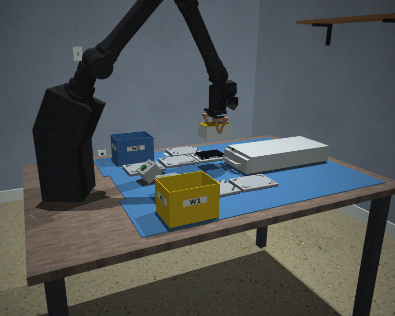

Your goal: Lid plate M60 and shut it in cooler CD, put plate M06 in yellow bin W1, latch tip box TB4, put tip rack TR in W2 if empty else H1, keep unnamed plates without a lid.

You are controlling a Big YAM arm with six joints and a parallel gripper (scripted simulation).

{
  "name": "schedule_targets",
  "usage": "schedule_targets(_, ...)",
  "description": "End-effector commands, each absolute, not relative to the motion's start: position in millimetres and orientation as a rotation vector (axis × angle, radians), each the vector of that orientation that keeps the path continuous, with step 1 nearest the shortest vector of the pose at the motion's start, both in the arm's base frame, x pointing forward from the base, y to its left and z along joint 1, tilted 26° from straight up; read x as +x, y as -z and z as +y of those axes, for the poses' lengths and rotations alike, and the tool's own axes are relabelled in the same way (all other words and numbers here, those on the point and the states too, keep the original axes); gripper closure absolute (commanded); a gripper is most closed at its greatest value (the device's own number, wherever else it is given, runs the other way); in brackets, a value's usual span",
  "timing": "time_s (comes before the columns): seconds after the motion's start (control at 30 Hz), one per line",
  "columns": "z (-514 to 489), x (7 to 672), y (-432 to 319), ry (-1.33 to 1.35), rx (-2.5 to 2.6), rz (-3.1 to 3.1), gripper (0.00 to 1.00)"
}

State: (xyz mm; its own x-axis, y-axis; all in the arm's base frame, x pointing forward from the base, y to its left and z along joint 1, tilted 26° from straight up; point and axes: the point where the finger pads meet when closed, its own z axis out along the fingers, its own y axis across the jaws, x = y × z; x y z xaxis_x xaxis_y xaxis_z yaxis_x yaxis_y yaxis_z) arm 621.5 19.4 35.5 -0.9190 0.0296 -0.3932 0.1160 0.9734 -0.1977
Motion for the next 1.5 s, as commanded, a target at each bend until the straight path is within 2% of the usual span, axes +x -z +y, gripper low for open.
schedule_targets(0.0, 40.4, 620.4, -25.5, 0.295, 0.109, 2.721, 1.0)
schedule_targets(1.47, 143.6, 625.4, -13.2, 0.283, 0.11, 2.705, 1.0)
